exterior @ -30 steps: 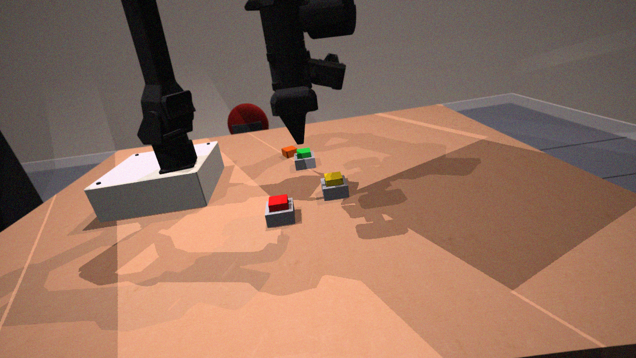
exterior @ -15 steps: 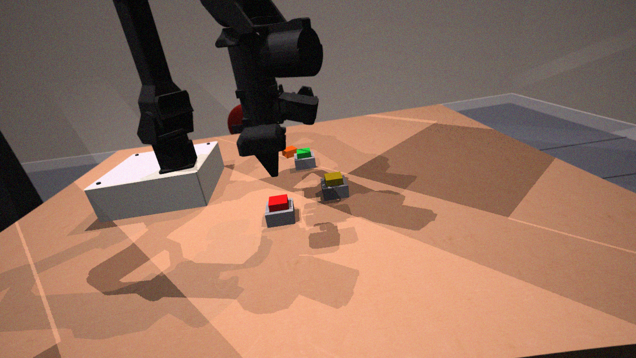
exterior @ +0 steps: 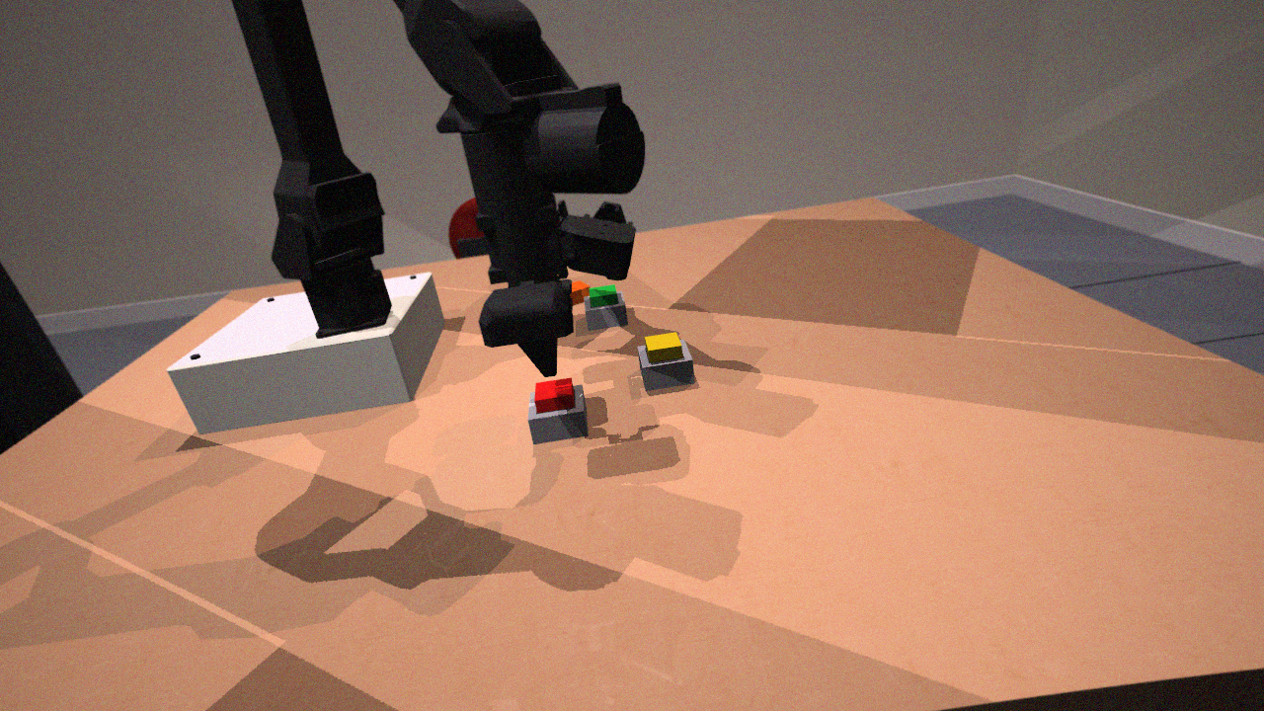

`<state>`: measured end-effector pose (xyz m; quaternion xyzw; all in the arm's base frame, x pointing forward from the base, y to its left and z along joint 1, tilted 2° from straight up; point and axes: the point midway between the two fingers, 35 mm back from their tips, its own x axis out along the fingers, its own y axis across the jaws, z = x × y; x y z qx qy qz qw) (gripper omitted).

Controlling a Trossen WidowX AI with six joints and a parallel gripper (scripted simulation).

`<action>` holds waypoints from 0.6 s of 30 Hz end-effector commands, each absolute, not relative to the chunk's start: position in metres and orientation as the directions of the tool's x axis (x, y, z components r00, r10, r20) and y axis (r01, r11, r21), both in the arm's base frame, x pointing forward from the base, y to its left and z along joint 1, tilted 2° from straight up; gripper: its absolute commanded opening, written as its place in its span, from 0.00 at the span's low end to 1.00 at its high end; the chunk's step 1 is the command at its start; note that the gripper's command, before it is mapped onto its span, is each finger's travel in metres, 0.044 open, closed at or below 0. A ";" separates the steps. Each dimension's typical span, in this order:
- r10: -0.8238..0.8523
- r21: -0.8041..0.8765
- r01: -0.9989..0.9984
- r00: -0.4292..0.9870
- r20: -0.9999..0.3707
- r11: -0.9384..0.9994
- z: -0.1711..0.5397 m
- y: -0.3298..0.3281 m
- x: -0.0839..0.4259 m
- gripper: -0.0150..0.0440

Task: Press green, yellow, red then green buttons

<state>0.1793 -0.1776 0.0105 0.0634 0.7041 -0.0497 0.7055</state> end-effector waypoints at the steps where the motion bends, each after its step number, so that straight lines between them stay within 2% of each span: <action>1: 0.016 0.016 0.153 0.004 -1.000 0.988 0.003 -0.178 0.179 0.29; 18: 0.016 0.016 0.153 0.004 -1.000 0.988 -0.012 -0.177 0.179 0.29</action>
